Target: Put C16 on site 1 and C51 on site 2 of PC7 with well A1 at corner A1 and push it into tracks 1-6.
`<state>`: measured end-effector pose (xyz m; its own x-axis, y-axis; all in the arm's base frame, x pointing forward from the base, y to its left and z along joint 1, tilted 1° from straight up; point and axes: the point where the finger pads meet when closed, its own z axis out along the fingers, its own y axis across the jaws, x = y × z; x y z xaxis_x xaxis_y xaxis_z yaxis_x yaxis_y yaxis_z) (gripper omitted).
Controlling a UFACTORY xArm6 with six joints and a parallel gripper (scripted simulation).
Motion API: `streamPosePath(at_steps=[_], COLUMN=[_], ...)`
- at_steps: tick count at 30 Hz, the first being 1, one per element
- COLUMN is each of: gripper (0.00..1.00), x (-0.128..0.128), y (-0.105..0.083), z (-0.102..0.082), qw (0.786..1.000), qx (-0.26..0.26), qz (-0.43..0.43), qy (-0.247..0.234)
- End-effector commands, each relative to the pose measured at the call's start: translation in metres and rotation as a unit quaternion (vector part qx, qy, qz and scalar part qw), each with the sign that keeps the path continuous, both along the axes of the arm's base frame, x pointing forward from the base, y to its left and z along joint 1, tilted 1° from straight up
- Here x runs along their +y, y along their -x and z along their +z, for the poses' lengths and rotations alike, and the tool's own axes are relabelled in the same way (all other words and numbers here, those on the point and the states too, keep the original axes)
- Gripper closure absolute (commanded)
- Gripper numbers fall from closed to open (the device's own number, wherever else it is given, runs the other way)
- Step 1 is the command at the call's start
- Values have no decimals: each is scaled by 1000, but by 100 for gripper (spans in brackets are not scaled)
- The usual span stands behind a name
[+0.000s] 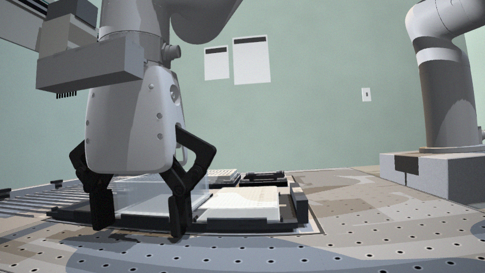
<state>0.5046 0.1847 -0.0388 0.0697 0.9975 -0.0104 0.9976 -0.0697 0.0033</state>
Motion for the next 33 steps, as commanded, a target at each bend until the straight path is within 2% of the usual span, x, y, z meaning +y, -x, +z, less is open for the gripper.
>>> streamPosePath(at_steps=[1, 33], gripper=[0, 0], x=[-1, 3], y=[-1, -2], z=[2, 2], qw=[1000, 1000], qx=[-2, -2], qz=[0, 0], qy=[-1, -1])
